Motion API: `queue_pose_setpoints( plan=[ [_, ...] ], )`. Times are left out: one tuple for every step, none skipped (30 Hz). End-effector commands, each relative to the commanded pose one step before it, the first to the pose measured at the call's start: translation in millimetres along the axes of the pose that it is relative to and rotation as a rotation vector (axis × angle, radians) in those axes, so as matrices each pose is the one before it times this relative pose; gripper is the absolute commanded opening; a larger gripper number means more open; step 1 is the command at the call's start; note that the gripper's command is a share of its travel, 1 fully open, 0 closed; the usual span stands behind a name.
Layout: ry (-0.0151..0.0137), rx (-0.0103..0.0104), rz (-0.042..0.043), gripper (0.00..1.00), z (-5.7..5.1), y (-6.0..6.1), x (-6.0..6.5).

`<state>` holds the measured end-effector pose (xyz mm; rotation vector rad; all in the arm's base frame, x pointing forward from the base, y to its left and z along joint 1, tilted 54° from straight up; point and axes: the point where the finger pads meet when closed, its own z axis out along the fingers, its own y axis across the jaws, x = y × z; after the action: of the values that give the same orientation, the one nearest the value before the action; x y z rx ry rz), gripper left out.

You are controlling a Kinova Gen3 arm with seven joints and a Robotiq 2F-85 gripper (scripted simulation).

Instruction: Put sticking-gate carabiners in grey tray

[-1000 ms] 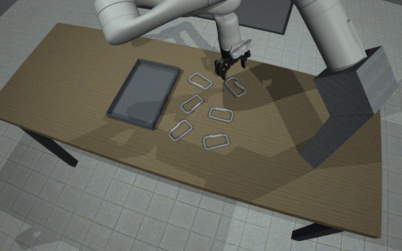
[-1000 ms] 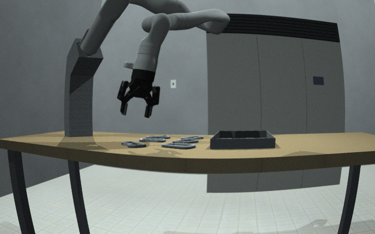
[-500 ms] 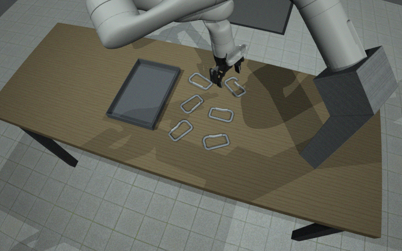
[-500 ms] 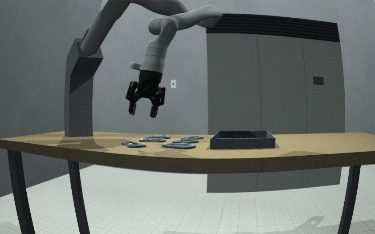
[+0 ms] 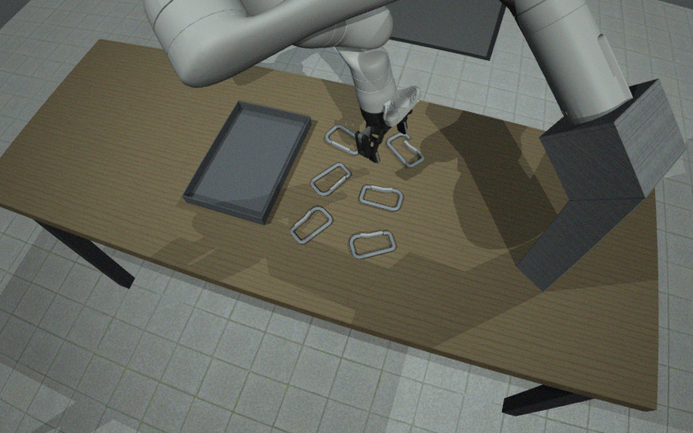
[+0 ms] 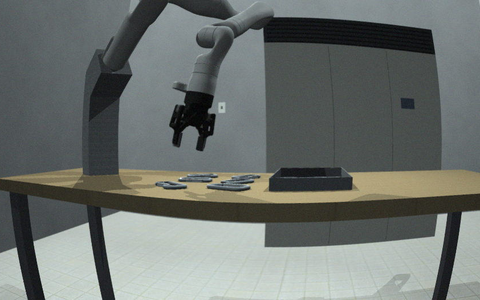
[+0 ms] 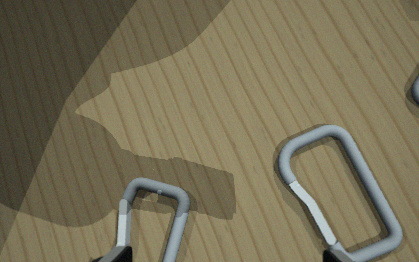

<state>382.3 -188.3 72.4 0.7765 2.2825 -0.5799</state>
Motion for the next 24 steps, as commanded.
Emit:
queue_pose_setpoints(
  plan=[
    [-0.01507,0.02308,-0.11419,1.0,-3.01,34.93,10.26],
    [0.0,0.0,0.0,1.0,0.0,0.0,0.0],
    [0.0,0.0,0.0,1.0,0.0,0.0,0.0],
    [0.0,0.0,0.0,1.0,0.0,0.0,0.0],
    [0.0,0.0,0.0,1.0,0.0,0.0,0.0],
    [0.0,0.0,0.0,1.0,0.0,0.0,0.0],
    [0.0,0.0,0.0,1.0,0.0,0.0,0.0],
    [0.0,0.0,0.0,1.0,0.0,0.0,0.0],
    [0.0,0.0,0.0,1.0,0.0,0.0,0.0],
    [0.0,0.0,0.0,1.0,0.0,0.0,0.0],
    [0.0,0.0,0.0,1.0,0.0,0.0,0.0],
    [0.0,0.0,0.0,1.0,0.0,0.0,0.0],
    [0.0,0.0,0.0,1.0,0.0,0.0,0.0],
    [0.0,0.0,0.0,1.0,0.0,0.0,0.0],
    [0.0,0.0,0.0,1.0,0.0,0.0,0.0],
    [0.0,0.0,0.0,1.0,0.0,0.0,0.0],
    [0.0,0.0,0.0,1.0,0.0,0.0,0.0],
    [0.00339,0.00744,0.00745,1.0,-46.84,2.18,-9.55],
    [0.0,0.0,0.0,1.0,0.0,0.0,0.0],
    [0.0,0.0,0.0,1.0,0.0,0.0,0.0],
    [0.0,0.0,0.0,1.0,0.0,0.0,0.0],
    [0.0,0.0,0.0,1.0,0.0,0.0,0.0],
    [0.0,0.0,0.0,1.0,0.0,0.0,0.0],
    [0.0,0.0,0.0,1.0,0.0,0.0,0.0]
  ],
)
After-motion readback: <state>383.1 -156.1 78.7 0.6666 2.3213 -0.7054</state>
